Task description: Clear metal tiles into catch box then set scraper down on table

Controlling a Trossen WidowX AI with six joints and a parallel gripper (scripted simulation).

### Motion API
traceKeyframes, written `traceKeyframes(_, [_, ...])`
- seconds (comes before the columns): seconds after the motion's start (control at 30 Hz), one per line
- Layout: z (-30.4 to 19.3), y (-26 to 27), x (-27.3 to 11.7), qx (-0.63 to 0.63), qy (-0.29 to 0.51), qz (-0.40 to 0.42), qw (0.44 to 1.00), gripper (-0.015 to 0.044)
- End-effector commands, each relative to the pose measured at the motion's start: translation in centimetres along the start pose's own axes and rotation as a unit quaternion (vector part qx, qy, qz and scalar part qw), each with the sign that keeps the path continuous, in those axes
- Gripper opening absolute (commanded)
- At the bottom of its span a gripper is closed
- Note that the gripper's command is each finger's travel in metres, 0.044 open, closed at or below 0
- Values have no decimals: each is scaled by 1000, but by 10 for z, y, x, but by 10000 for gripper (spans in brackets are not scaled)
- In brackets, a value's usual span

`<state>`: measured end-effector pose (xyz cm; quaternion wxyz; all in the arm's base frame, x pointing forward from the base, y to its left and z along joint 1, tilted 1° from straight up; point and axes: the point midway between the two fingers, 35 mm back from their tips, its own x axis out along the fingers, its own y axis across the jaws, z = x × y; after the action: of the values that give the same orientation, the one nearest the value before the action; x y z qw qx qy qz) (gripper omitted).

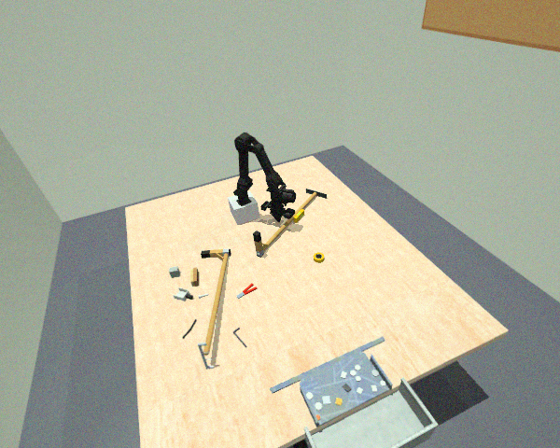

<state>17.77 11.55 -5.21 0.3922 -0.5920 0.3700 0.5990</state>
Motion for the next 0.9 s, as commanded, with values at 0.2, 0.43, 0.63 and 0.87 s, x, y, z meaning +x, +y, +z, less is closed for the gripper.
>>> traceKeyframes(0.2, [0, -1, 5, 1, 0, 3, 1000, 0])
traceKeyframes(0.43, [0, -8, 4, 1, 0, 3, 1000, 0])
traceKeyframes(0.63, [0, -14, 4, 0, 0, 2, 1000, 0])
traceKeyframes(0.87, [0, -21, 3, 0, 0, 2, 1000, 0])
